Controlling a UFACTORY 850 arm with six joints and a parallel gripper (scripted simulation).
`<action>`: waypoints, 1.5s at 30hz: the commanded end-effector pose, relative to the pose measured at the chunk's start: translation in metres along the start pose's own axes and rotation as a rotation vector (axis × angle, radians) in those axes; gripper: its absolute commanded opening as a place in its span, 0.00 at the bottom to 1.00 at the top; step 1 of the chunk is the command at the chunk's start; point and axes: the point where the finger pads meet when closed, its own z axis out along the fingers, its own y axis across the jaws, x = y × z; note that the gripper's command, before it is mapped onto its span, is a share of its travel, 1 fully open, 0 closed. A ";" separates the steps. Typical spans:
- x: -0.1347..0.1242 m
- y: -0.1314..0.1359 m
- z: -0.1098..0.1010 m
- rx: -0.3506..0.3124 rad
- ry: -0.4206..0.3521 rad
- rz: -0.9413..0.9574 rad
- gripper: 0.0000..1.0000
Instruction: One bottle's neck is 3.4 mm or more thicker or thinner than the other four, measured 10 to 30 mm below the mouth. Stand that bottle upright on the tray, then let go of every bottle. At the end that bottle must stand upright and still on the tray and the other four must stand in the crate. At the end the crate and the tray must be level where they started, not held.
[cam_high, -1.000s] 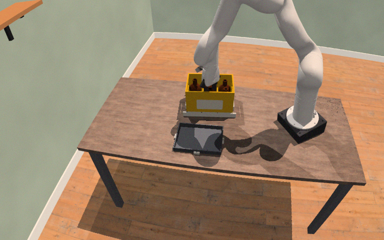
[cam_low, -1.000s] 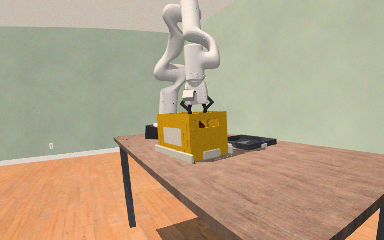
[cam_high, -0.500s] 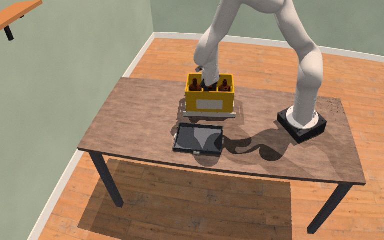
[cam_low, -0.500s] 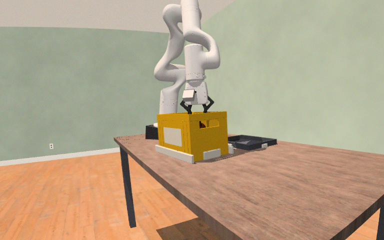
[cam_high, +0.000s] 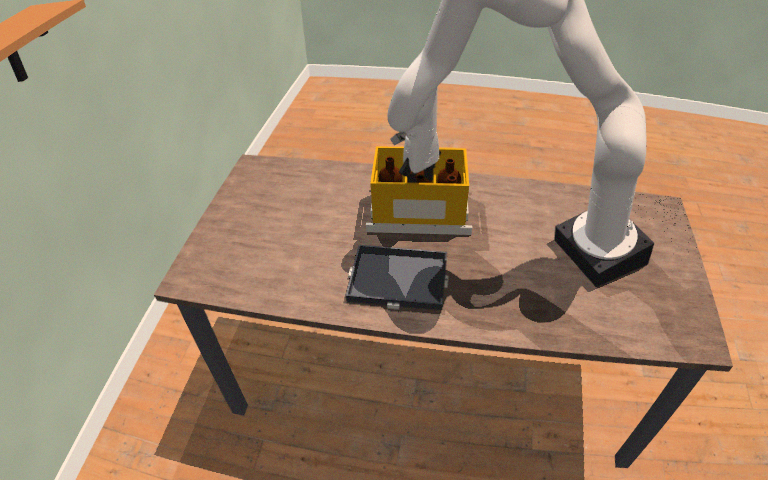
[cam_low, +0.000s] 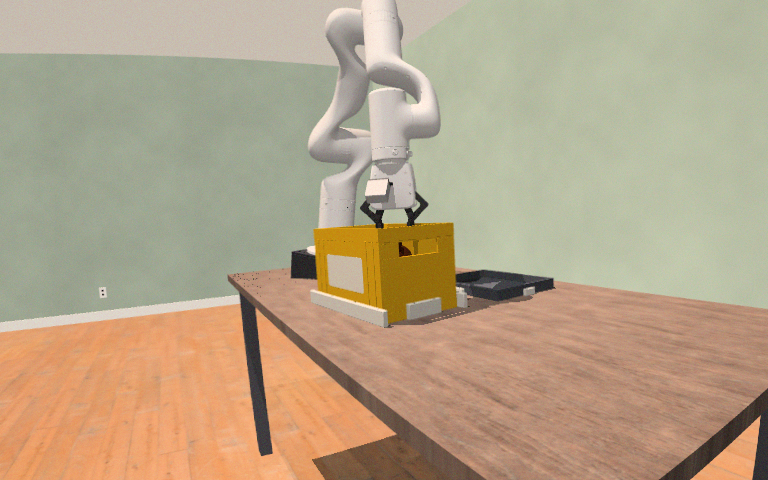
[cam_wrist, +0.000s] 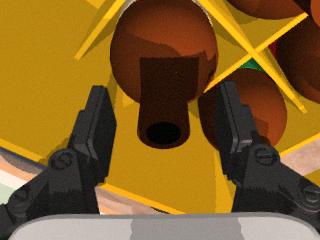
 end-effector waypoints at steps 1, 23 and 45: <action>0.001 0.000 -0.001 0.001 0.002 0.000 0.65; 0.001 0.000 -0.034 0.001 0.002 0.000 0.65; 0.001 0.000 -0.085 0.001 0.002 0.000 0.65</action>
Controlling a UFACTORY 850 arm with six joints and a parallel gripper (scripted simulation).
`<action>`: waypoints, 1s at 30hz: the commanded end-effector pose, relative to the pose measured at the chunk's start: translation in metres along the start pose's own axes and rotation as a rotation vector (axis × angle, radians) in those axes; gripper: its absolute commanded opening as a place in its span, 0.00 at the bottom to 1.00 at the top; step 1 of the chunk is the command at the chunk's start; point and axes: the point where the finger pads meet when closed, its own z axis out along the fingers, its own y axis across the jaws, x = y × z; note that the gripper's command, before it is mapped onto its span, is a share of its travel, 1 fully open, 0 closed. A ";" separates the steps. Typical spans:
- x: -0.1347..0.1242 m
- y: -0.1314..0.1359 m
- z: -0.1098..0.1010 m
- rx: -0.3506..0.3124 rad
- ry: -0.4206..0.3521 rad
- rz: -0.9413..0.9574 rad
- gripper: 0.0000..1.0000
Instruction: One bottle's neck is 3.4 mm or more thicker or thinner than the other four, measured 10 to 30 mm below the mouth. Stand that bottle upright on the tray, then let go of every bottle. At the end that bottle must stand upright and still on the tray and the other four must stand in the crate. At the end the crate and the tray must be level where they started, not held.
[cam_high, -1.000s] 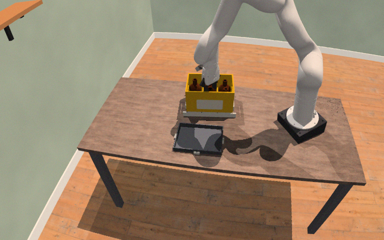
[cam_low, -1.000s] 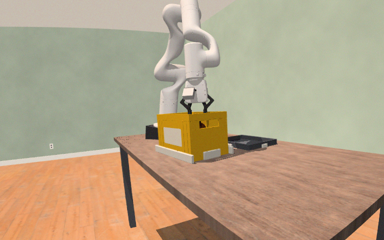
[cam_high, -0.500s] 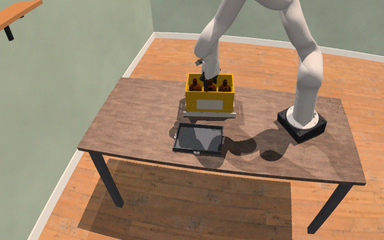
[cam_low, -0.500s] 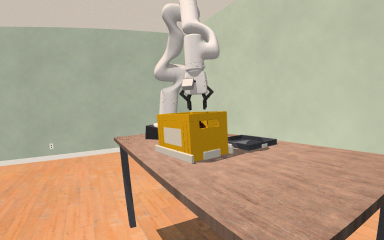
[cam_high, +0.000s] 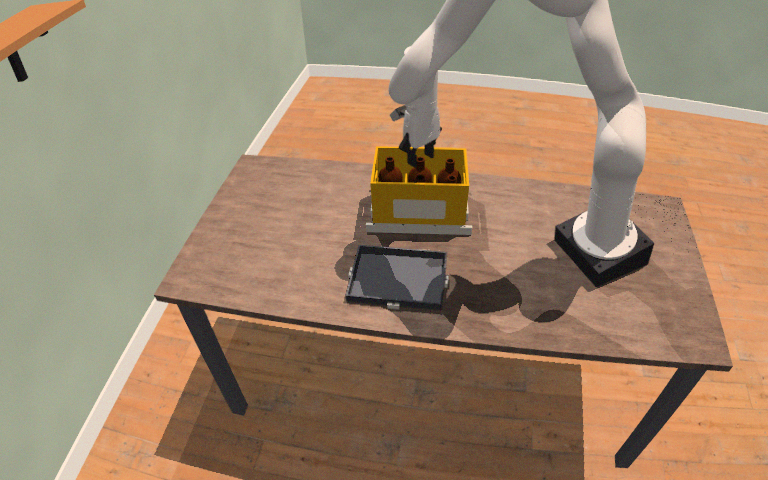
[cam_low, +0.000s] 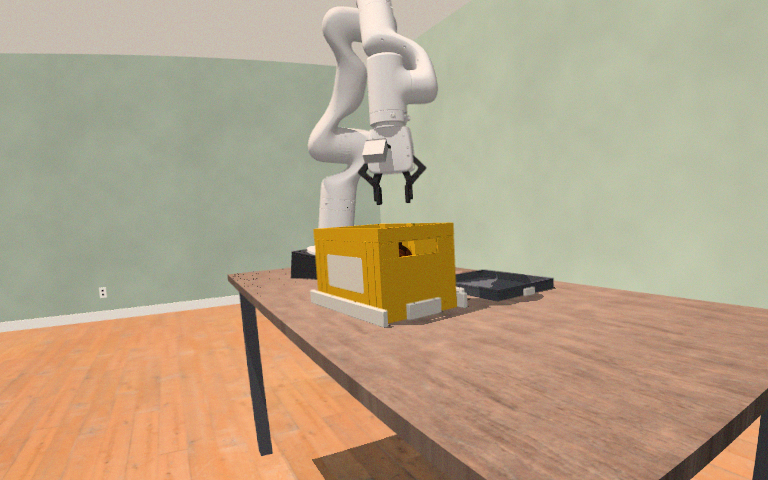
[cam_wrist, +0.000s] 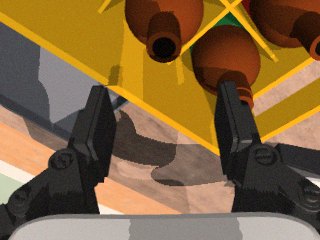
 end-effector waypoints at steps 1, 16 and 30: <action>0.001 0.000 -0.005 0.001 0.002 0.000 0.65; 0.001 0.000 -0.006 0.001 0.002 0.000 0.00; 0.001 0.000 -0.006 0.001 0.002 0.000 0.00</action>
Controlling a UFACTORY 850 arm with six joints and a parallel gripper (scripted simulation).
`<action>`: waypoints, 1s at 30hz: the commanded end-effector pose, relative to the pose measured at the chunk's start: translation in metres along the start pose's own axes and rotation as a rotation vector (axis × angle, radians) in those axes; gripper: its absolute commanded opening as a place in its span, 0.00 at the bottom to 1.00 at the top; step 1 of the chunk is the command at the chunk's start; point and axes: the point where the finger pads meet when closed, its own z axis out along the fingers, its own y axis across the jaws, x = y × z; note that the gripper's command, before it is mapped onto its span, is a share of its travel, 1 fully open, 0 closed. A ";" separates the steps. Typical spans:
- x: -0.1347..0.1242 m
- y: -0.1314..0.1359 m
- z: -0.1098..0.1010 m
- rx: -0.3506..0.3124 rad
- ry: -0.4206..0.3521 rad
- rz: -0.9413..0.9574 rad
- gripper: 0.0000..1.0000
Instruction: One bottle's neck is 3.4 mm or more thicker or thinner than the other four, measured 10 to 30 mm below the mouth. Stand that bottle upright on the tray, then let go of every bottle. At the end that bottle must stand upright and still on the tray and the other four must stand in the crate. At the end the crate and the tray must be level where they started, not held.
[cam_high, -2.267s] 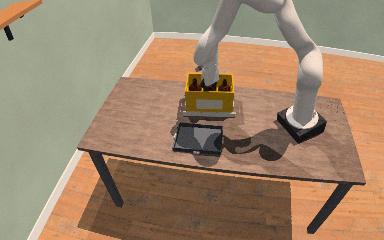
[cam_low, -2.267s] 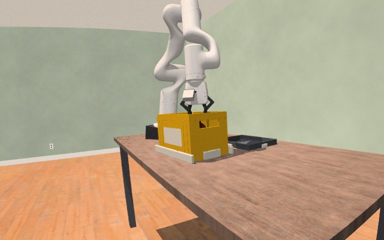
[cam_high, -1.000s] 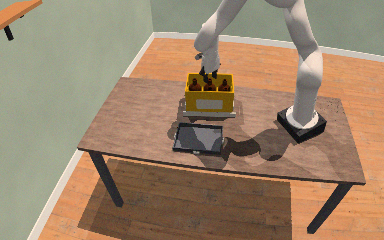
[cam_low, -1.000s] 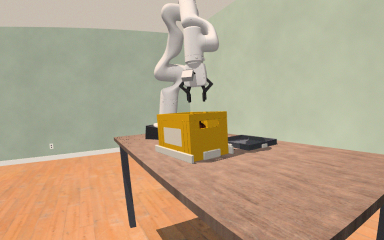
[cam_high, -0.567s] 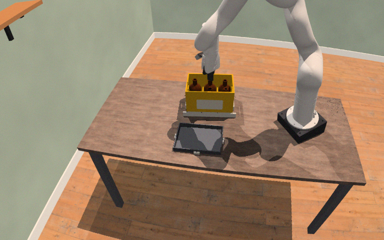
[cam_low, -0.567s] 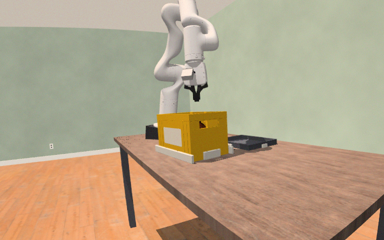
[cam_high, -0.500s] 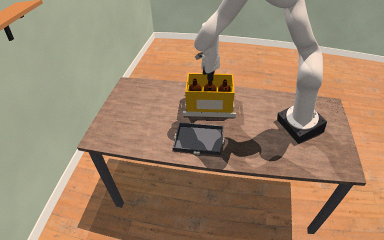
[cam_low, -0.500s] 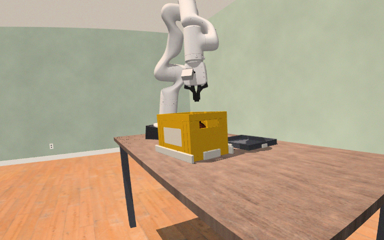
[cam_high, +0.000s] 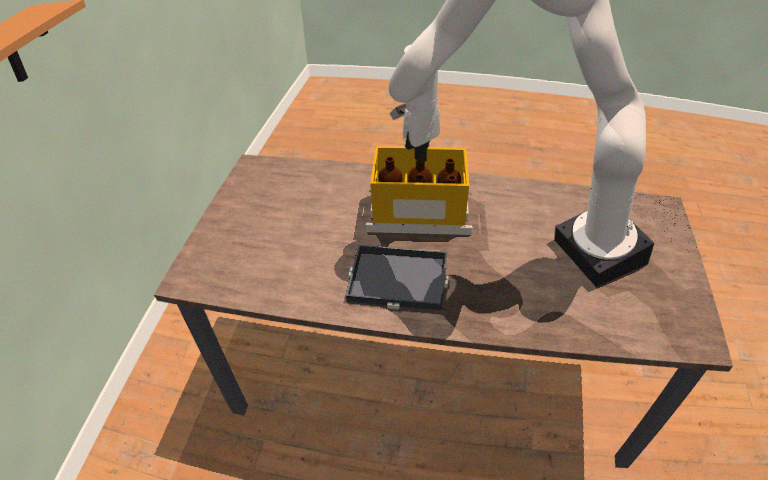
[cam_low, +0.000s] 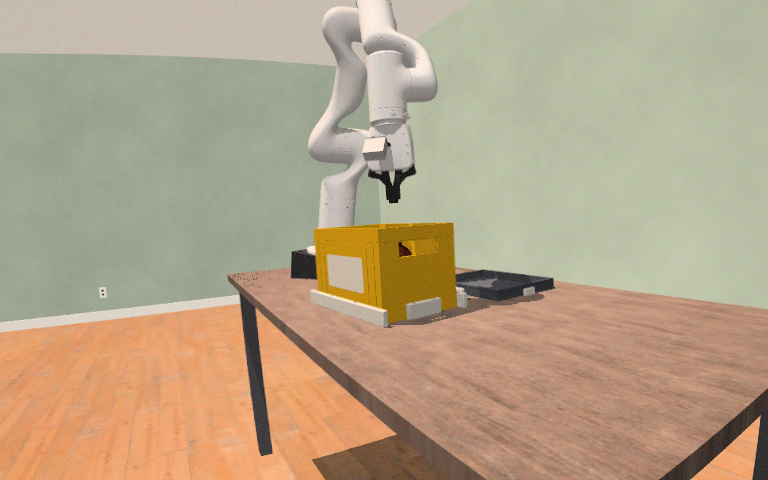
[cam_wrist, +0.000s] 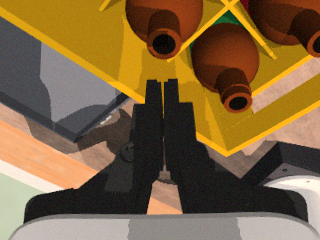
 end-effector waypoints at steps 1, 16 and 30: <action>0.001 0.000 -0.001 0.001 0.002 0.000 0.00; 0.062 -0.006 -0.002 0.002 0.001 0.000 0.00; 0.128 -0.003 -0.001 0.001 0.002 0.000 0.00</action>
